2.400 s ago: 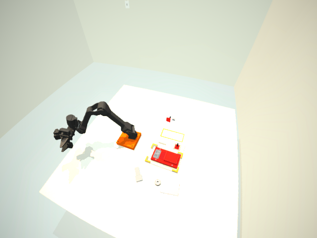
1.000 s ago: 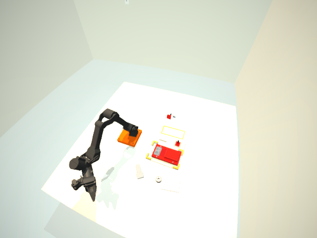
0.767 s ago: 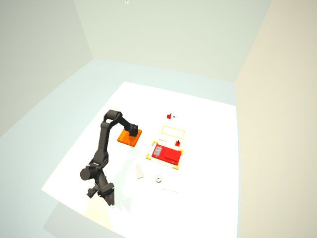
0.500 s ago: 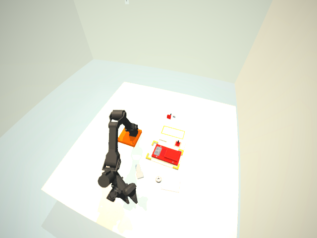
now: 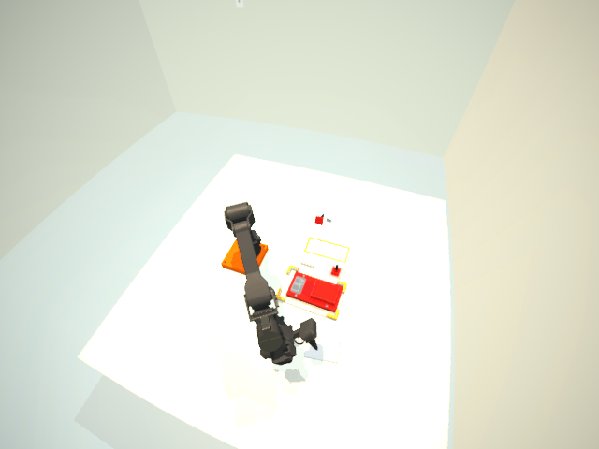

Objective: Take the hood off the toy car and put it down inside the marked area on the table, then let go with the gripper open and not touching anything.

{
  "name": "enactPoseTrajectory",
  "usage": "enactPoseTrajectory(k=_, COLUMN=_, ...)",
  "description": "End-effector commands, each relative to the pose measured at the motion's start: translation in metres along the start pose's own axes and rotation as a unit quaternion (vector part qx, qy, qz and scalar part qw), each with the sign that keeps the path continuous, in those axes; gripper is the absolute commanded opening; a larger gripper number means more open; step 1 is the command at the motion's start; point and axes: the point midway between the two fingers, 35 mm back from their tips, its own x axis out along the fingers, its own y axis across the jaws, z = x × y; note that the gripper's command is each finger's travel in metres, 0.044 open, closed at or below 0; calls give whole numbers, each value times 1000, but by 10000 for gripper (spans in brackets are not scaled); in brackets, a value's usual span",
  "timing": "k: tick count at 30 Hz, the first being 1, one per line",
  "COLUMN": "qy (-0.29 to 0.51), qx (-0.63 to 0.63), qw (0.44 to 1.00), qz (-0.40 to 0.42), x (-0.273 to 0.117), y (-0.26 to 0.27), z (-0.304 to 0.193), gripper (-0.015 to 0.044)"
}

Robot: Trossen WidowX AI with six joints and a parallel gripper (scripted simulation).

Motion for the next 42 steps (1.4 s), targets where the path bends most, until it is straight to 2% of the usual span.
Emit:
enactPoseTrajectory(k=1, qy=55, qx=-72, qw=996, qz=-21, x=9, y=31, z=-28, gripper=440)
enactPoseTrajectory(k=10, qy=208, qx=-263, qw=939, qz=-72, x=14, y=91, z=-122, gripper=440)
enactPoseTrajectory(k=19, qy=345, qx=-464, qw=809, qz=-107, x=-17, y=131, z=-212, gripper=440)
enactPoseTrajectory(k=21, qy=355, qx=-478, qw=796, qz=-109, x=-21, y=132, z=-216, gripper=440)
enactPoseTrajectory(k=42, qy=355, qx=-478, qw=796, qz=-109, x=-14, y=128, z=-220, gripper=440)
